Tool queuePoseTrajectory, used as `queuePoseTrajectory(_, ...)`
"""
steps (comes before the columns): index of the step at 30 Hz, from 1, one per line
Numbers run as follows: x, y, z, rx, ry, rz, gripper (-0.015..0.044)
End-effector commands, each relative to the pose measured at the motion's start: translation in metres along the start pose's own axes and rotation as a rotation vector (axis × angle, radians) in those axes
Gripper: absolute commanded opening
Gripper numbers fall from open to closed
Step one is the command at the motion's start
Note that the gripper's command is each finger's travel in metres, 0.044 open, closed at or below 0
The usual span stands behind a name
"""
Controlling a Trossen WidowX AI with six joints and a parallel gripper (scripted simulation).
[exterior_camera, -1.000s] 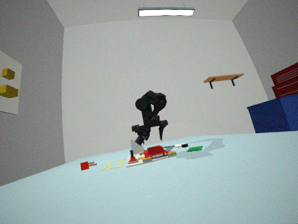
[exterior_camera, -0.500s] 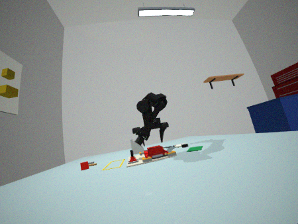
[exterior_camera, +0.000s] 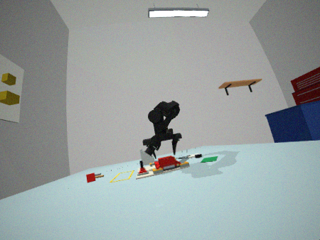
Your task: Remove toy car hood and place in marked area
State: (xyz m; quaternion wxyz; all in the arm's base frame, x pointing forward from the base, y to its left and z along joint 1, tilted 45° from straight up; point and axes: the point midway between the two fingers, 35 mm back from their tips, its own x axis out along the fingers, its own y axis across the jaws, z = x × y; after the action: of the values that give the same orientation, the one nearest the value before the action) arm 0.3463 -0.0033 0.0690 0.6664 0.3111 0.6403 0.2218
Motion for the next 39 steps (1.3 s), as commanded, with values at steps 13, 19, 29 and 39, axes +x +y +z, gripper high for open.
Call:
queuePoseTrajectory(13, 0.007, 0.000, 0.000, 0.004, -0.003, 0.004, 0.0440)
queuePoseTrajectory(19, 0.010, 0.000, 0.000, 0.004, -0.003, 0.004, 0.0440)
queuePoseTrajectory(29, 0.015, 0.000, 0.000, 0.004, -0.003, 0.004, 0.0440)
queuePoseTrajectory(39, 0.018, 0.000, 0.000, 0.000, -0.002, 0.001, 0.0414)
